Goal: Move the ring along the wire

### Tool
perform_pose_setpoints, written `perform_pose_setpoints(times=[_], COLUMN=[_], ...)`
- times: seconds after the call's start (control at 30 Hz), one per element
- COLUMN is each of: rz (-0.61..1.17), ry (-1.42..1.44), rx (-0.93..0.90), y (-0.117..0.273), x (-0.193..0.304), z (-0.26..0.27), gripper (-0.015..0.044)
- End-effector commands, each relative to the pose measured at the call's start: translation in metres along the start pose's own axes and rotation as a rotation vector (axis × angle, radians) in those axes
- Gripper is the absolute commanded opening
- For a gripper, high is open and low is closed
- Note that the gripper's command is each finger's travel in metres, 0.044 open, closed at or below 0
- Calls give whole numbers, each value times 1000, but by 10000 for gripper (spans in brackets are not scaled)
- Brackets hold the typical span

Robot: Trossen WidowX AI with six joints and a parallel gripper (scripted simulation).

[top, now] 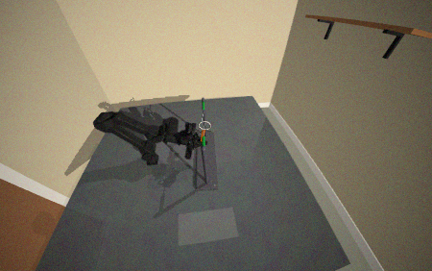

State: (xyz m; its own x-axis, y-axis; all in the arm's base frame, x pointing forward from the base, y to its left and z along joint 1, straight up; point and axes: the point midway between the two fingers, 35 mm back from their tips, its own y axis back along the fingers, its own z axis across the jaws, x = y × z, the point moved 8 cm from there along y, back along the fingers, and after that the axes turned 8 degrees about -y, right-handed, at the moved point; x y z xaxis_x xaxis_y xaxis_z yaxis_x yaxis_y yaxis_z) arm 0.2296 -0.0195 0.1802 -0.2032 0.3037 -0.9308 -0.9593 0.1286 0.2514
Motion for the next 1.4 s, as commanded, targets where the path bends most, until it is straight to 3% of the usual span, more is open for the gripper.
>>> perform_pose_setpoints(times=[0.0, 0.83, 1.37], rz=[-4, 221, 215], ry=[78, 708, 658], rx=[-26, -98, -91], y=[0, 22, 28], x=[-2, -49, -31], z=[-7, -56, -44], gripper=[-150, -150, -150])
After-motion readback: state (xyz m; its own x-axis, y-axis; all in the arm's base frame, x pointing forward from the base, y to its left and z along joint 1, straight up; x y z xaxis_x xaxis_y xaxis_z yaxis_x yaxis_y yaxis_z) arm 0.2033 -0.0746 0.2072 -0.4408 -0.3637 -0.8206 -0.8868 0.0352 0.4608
